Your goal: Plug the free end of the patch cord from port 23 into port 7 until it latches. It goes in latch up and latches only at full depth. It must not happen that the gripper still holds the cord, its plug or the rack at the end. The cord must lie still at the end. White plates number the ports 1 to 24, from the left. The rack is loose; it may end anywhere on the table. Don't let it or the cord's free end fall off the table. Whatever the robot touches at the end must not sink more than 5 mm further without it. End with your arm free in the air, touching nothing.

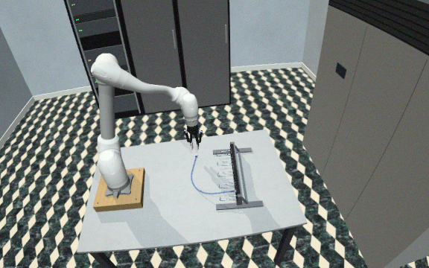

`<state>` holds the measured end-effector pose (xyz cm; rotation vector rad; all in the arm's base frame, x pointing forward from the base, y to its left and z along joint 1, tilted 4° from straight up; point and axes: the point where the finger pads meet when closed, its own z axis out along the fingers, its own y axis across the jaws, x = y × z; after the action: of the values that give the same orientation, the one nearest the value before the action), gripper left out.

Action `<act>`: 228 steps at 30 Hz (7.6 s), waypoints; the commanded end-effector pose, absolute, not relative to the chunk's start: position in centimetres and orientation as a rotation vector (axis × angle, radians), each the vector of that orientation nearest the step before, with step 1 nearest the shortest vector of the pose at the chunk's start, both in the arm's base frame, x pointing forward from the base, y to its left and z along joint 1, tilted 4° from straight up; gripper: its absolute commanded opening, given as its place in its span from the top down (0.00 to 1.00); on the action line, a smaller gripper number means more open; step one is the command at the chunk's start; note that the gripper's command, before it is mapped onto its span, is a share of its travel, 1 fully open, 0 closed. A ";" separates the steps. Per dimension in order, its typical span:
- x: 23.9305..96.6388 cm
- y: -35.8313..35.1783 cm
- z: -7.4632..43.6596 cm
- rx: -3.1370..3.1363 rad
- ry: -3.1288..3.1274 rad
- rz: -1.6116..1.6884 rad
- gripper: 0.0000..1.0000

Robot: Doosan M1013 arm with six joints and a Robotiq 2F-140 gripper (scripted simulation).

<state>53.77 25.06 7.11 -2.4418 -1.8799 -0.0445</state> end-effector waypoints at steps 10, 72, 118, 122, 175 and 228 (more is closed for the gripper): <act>53.8 25.1 7.1 -2.442 -1.880 -0.045 0.78; 53.7 25.4 1.4 -2.442 -1.880 -0.045 0.78; 53.7 25.5 0.5 -2.442 -1.880 -0.045 0.78; 53.7 25.5 0.5 -2.442 -1.880 -0.045 0.78; 53.7 25.6 -0.5 -2.442 -1.880 -0.045 0.78; 53.7 25.6 -0.7 -2.442 -1.880 -0.045 0.78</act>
<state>53.67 25.57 -0.70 -2.4419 -1.8798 -0.0444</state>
